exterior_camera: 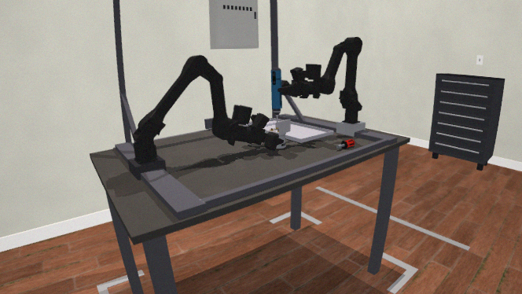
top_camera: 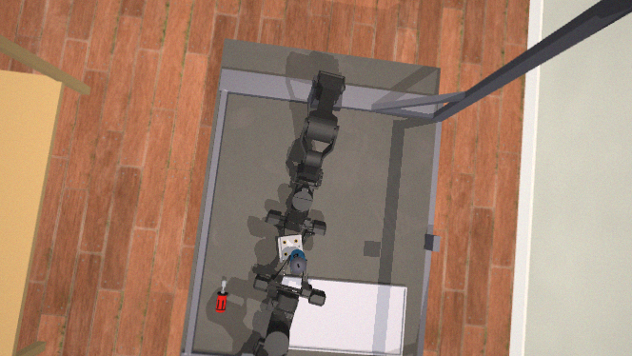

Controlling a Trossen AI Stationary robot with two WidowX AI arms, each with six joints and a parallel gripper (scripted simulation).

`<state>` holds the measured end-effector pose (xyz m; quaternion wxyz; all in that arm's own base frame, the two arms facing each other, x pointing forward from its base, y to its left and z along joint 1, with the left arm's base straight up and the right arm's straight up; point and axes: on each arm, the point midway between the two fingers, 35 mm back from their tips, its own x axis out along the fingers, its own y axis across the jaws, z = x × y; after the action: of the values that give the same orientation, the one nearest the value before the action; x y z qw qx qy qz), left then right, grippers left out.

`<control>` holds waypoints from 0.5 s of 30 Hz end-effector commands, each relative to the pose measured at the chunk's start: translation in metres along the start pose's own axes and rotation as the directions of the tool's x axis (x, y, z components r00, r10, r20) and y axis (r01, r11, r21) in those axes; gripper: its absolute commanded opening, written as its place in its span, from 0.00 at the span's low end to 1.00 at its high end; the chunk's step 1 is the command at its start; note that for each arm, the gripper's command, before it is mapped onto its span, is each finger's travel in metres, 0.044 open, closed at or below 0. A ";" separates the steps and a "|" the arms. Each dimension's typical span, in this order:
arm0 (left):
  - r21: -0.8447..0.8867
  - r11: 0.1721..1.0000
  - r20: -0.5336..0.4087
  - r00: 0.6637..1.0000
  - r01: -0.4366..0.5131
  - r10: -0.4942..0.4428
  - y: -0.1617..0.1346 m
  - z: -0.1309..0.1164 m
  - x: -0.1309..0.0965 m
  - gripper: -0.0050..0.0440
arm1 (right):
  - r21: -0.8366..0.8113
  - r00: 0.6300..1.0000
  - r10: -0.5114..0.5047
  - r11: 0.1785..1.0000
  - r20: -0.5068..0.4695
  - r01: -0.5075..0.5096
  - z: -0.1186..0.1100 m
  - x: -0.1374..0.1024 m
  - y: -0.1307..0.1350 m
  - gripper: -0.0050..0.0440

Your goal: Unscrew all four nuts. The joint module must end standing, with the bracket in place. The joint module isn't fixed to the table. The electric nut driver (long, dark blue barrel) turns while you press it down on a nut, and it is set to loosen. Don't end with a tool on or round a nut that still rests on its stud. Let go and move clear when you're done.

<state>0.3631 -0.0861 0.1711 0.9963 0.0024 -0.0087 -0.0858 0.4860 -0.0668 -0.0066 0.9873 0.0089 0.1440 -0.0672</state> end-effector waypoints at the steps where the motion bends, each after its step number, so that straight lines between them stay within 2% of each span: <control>1: -0.005 1.000 0.033 0.999 -0.002 0.002 0.001 0.004 0.000 0.43 | 0.002 0.999 -0.001 1.000 0.040 0.001 0.017 0.001 0.000 0.59; 8: -0.005 1.000 0.033 0.999 -0.002 0.002 0.002 -0.006 -0.001 0.43 | 0.002 0.999 -0.001 1.000 0.040 0.001 0.017 0.001 0.000 0.59; 15: -0.012 1.000 0.046 0.999 -0.008 0.008 0.002 -0.002 0.001 0.43 | 0.002 0.999 -0.001 1.000 0.040 0.001 0.017 0.001 0.000 0.59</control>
<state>0.3623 -0.0858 0.1641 0.9960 -0.0002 -0.0219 -0.0870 0.4860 -0.0668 -0.0066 0.9873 0.0089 0.1440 -0.0672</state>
